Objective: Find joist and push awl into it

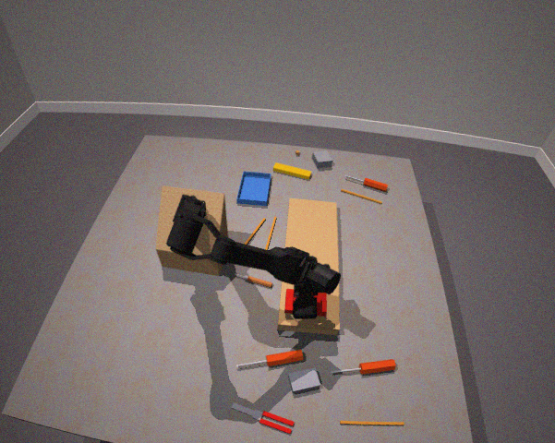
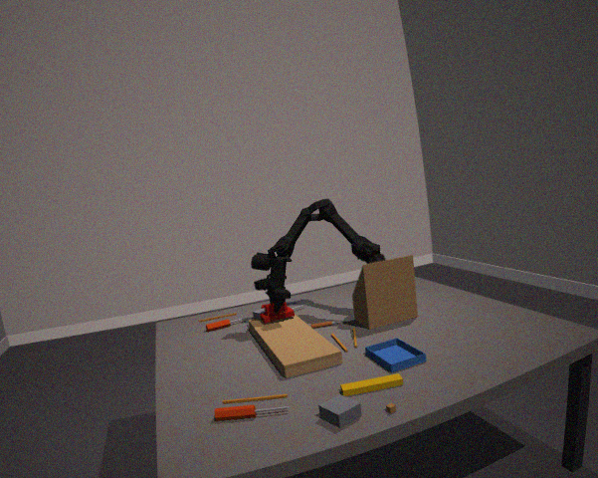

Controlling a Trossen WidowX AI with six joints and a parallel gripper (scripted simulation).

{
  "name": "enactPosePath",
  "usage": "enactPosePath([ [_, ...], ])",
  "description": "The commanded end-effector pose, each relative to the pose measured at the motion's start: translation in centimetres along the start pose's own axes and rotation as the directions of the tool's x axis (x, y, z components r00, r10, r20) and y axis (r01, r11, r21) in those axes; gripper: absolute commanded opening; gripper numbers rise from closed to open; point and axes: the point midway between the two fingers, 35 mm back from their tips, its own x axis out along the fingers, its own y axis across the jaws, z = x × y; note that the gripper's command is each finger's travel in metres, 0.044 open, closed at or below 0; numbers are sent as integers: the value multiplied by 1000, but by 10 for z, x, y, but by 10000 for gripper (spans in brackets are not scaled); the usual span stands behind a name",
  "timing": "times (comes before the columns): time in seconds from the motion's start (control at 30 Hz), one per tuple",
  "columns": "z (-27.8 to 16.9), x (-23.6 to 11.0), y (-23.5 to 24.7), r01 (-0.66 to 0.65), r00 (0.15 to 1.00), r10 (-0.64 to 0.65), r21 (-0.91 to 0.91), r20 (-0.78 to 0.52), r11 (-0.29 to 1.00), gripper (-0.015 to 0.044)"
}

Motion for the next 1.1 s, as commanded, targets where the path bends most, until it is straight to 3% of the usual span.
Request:
enactPosePath([
  [0.0, 15, -29, -4, 9, 1000, -9, 13, 24, 1000, 0],
  [0.23, 25, -83, -6, 14, 1000, -14, 14, 24, 1000, 0],
  [0.47, 30, -88, 3, 2, 1000, -2, -6, 30, 1000, 0],
  [1.07, 67, -99, 172, -179, 973, 219, -373, 67, 910, 0],
])
